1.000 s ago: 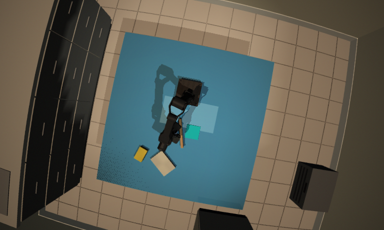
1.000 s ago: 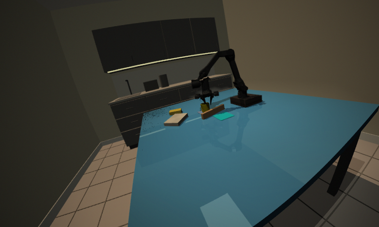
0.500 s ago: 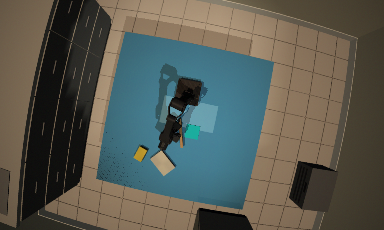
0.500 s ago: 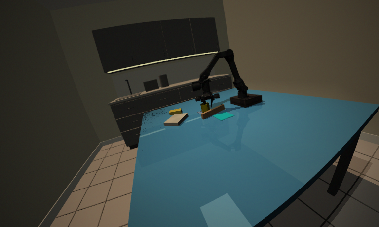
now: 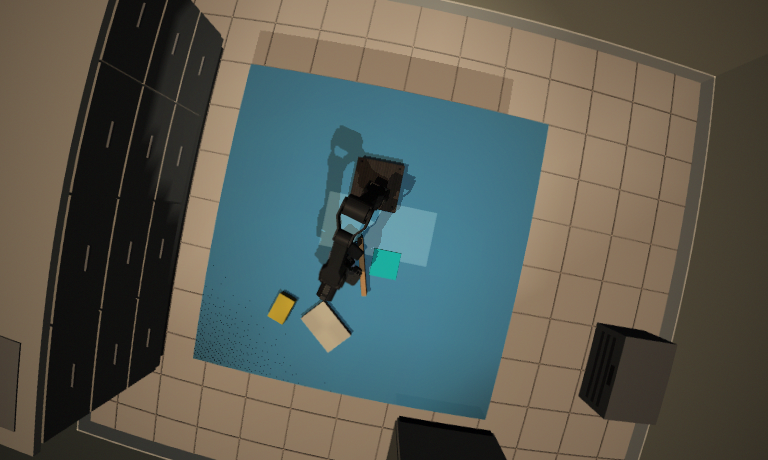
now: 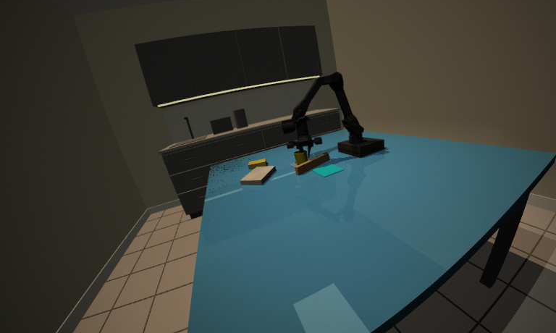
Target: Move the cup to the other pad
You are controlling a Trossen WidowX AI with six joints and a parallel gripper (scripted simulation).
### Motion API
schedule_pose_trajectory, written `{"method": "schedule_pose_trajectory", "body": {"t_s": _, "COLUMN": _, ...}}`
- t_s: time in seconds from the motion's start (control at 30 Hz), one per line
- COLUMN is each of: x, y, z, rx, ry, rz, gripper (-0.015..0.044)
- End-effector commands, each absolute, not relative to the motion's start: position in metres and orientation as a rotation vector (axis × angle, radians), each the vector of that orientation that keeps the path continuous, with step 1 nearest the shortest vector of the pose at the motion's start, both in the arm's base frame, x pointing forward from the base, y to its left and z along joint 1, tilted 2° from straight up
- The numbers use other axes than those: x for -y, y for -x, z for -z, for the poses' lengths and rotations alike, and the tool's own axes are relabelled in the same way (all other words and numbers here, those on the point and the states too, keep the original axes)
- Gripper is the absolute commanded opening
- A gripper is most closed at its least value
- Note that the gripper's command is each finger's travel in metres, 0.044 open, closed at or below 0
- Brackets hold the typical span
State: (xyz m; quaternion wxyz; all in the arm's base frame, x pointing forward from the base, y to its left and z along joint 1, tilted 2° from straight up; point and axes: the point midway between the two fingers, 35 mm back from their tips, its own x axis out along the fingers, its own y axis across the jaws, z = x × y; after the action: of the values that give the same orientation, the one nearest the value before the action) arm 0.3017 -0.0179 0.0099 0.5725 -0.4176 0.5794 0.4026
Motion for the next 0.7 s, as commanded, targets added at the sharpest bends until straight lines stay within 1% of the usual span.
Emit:
{"method": "schedule_pose_trajectory", "body": {"t_s": 0.0, "x": 0.018, "y": -0.302, "z": -0.01, "rx": -1.358, "ry": 0.979, "rz": -0.944, "gripper": 0.0067}}
{"method": "schedule_pose_trajectory", "body": {"t_s": 0.3, "x": 0.018, "y": -0.302, "z": -0.01, "rx": -1.358, "ry": 0.979, "rz": -0.944, "gripper": 0.0}}
{"method": "schedule_pose_trajectory", "body": {"t_s": 0.67, "x": 0.017, "y": -0.303, "z": -0.043, "rx": -1.36, "ry": 0.982, "rz": -0.945, "gripper": 0.0}}
